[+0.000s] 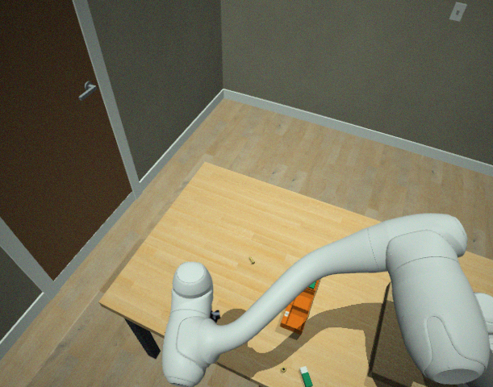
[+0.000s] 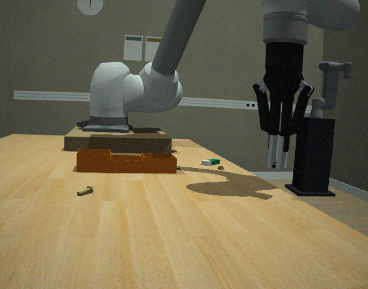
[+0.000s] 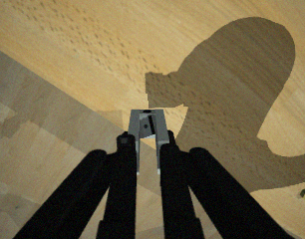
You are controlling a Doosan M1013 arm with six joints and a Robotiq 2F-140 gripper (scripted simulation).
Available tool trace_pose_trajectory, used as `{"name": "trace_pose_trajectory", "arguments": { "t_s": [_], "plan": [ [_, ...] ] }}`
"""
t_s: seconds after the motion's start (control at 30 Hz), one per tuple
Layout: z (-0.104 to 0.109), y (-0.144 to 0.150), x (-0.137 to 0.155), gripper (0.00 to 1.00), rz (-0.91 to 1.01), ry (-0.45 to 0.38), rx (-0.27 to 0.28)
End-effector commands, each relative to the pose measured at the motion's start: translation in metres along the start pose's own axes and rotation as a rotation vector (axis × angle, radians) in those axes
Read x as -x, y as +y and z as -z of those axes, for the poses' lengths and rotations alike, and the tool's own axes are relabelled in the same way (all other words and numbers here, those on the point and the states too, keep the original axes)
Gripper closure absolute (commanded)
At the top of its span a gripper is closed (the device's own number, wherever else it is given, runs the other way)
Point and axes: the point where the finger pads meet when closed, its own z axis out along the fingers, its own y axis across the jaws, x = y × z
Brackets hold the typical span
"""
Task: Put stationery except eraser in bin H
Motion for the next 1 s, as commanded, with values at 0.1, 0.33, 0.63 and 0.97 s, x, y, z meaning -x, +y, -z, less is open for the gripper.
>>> {"name": "trace_pose_trajectory", "arguments": {
  "t_s": [0.1, 0.33, 0.63, 0.97],
  "plan": [
    [0.001, 0.0, 0.0, 0.85, 0.0, 0.0, 0.0],
    [0.007, 0.0, 0.0, 0.85, 0.0, 0.0, 0.0],
    [0.007, 0.046, -0.015, 0.85, 0.0, 0.0, 0.0],
    [0.007, 0.091, -0.029, 0.85, 0.0, 0.0, 0.0]
  ]
}}
